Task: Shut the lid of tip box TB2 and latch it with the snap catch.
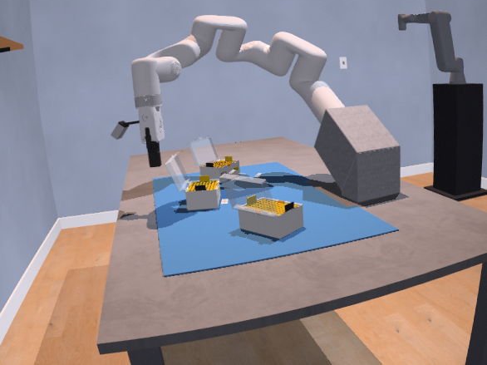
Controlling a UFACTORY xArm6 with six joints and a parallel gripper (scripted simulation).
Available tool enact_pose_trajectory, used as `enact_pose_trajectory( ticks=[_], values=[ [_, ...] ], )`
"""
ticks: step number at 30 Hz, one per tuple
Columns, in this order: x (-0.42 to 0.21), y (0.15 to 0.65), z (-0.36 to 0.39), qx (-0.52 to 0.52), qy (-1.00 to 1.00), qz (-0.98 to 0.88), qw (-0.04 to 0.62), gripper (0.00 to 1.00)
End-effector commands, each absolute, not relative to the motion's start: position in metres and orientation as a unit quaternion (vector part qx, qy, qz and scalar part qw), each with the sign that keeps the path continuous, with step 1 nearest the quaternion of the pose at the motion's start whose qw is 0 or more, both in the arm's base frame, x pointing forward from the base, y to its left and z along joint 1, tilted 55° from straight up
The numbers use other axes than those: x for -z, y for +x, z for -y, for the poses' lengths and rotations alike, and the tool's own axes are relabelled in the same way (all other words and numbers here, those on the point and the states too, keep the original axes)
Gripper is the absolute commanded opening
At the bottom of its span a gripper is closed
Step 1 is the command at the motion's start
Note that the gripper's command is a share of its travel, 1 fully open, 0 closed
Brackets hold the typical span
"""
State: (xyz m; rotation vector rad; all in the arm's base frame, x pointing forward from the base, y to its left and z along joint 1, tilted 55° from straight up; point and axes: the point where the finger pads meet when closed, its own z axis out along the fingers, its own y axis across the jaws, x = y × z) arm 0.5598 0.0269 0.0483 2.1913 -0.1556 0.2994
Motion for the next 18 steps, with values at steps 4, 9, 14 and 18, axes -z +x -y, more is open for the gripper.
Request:
enact_pose_trajectory(
  ticks=[4,9,14,18],
  values=[
    [-0.047,0.551,-0.030,-0.123,0.885,0.062,0.445,0.00],
    [-0.046,0.545,-0.030,-0.123,0.885,0.062,0.445,0.00],
    [-0.045,0.541,-0.031,-0.123,0.885,0.062,0.445,0.00],
    [-0.044,0.535,-0.031,-0.123,0.885,0.062,0.445,0.00]
  ],
)
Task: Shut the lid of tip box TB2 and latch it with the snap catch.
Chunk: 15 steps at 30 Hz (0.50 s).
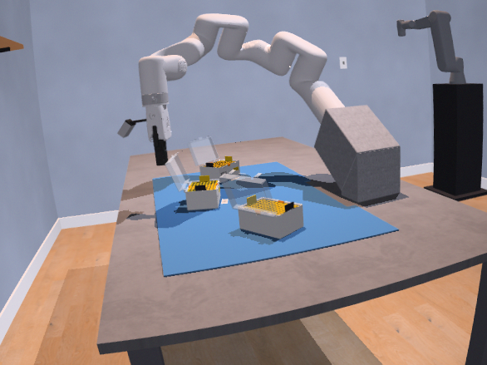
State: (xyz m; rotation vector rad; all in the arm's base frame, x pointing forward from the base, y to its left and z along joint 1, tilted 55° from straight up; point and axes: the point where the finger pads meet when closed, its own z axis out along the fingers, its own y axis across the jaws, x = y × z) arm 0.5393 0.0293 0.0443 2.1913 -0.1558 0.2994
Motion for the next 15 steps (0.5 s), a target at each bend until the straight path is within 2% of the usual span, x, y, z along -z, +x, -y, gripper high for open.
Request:
enact_pose_trajectory(
  ticks=[1,15],
  values=[
    [-0.044,0.534,-0.031,-0.123,0.885,0.062,0.445,0.00],
    [-0.041,0.519,-0.033,-0.122,0.885,0.062,0.445,0.00]
  ],
)
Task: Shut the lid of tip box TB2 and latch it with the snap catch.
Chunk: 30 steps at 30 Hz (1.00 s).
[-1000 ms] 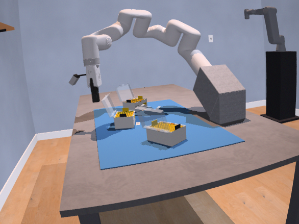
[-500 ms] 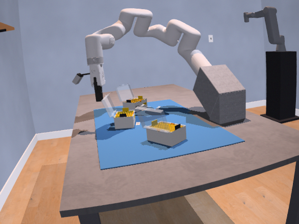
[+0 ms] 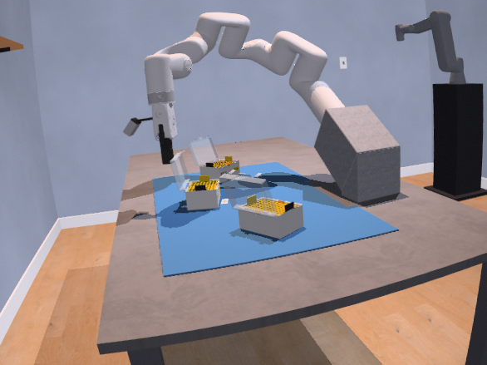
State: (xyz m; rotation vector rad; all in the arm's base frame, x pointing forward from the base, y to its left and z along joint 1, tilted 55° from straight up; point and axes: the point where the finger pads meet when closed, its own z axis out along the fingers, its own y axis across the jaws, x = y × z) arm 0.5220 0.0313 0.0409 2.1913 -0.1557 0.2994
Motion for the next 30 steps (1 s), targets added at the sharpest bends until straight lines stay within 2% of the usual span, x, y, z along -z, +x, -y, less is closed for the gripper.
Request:
enact_pose_trajectory(
  ticks=[1,30],
  values=[
    [-0.041,0.517,-0.033,-0.122,0.885,0.062,0.445,0.00],
    [-0.034,0.485,-0.037,-0.122,0.885,0.063,0.445,0.00]
  ],
)
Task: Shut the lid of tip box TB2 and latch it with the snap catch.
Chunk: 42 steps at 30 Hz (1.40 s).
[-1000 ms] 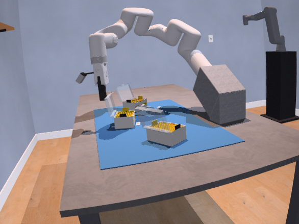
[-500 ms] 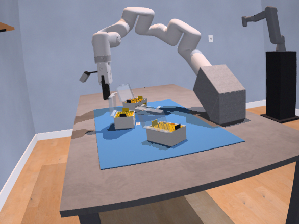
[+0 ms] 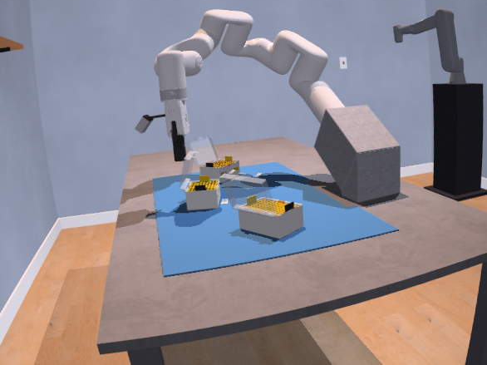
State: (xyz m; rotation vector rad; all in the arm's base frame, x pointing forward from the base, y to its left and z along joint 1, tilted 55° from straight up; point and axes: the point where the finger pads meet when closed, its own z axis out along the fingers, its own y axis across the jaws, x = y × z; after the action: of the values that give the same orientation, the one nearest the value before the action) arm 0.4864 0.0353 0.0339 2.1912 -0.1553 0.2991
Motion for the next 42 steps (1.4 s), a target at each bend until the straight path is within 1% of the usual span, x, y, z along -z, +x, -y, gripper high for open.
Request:
enact_pose_trajectory(
  ticks=[1,9,29,42],
  values=[
    [-0.034,0.483,-0.037,-0.122,0.885,0.063,0.445,0.00],
    [-0.032,0.473,-0.038,-0.122,0.885,0.063,0.445,0.00],
    [-0.032,0.473,-0.038,-0.122,0.885,0.063,0.445,0.00],
    [-0.045,0.470,-0.056,-0.122,0.885,0.063,0.445,0.00]
  ],
)
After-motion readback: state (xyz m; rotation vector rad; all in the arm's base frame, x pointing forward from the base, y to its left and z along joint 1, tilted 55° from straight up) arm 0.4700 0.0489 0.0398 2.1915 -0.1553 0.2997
